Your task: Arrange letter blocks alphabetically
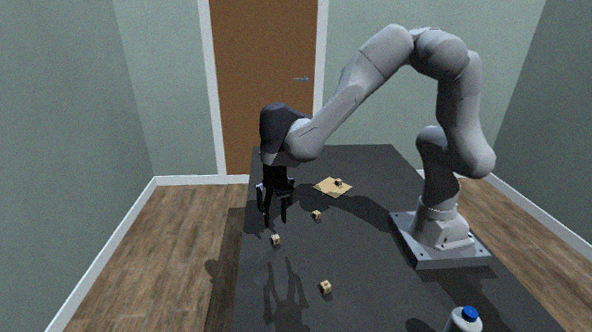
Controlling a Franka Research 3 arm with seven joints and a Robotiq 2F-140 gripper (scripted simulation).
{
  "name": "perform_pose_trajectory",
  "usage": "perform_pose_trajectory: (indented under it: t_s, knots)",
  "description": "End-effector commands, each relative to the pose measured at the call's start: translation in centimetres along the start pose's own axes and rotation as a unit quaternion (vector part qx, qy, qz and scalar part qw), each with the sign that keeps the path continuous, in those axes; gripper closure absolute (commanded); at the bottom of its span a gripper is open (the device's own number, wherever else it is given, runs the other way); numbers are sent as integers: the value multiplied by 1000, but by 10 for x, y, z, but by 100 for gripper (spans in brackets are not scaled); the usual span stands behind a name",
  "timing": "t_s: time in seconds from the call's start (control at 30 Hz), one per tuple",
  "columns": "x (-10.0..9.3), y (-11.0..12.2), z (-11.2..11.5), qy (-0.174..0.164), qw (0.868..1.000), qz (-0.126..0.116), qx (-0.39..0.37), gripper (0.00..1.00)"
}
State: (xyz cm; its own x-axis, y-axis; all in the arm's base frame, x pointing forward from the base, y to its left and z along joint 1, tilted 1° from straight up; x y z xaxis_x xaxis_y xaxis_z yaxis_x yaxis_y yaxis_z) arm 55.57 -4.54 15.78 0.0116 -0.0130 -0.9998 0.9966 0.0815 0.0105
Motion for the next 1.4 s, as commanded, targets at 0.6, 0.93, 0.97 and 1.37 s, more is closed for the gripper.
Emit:
perform_pose_trajectory:
  t_s: [0.6, 0.93, 0.97, 1.37]
  knots:
    - [9, 0, 0, 0, 1000, -3, 5, 57]
    - [24, 0, 0, 0, 1000, -3, 5, 57]
    - [24, 0, 0, 0, 1000, -3, 5, 57]
    - [40, 1, 1, 0, 1000, -3, 5, 57]
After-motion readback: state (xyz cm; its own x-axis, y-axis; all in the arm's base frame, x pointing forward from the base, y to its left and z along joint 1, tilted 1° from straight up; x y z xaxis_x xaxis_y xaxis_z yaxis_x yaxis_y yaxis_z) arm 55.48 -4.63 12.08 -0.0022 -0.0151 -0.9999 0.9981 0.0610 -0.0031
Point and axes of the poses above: the point where the finger pads meet when closed, its own x axis out along the fingers, its own y axis across the jaws, z = x × y, the point moved 8 cm from there along -x, back along the fingers, and after that the axes turned 15 degrees about x, right-handed, at the moved point
